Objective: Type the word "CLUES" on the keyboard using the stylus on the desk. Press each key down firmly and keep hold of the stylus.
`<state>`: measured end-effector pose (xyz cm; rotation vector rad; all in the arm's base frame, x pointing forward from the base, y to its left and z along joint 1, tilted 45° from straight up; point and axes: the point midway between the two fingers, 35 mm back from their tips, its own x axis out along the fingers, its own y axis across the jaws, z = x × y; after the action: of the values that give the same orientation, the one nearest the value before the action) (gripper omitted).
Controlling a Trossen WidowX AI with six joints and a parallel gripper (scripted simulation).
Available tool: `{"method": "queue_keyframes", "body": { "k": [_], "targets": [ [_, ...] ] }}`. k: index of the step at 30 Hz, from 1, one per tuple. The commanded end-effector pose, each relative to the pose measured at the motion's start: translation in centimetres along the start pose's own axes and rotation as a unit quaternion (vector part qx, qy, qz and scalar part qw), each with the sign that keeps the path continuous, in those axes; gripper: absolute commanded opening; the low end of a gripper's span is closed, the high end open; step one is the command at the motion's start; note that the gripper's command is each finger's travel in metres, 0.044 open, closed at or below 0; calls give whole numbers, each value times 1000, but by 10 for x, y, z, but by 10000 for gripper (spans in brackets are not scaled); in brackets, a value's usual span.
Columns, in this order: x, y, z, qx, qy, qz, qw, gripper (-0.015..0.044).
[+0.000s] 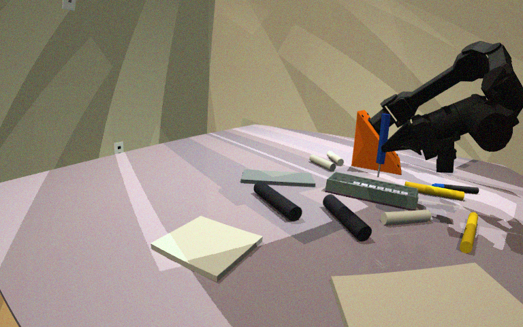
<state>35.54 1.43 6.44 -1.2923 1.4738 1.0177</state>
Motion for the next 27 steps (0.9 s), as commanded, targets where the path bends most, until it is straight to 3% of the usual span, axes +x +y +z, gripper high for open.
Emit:
{"method": "queue_keyframes", "body": {
  "k": [1,8,11,27],
  "targets": [
    [-3,-1,-3,0,2,-4,1000,81],
    [-1,0,-1,0,0,-1,1000,65],
    [0,3,-1,0,0,-1,1000,0],
    [9,35,-10,0,2,-3,1000,0]
  ]
}}
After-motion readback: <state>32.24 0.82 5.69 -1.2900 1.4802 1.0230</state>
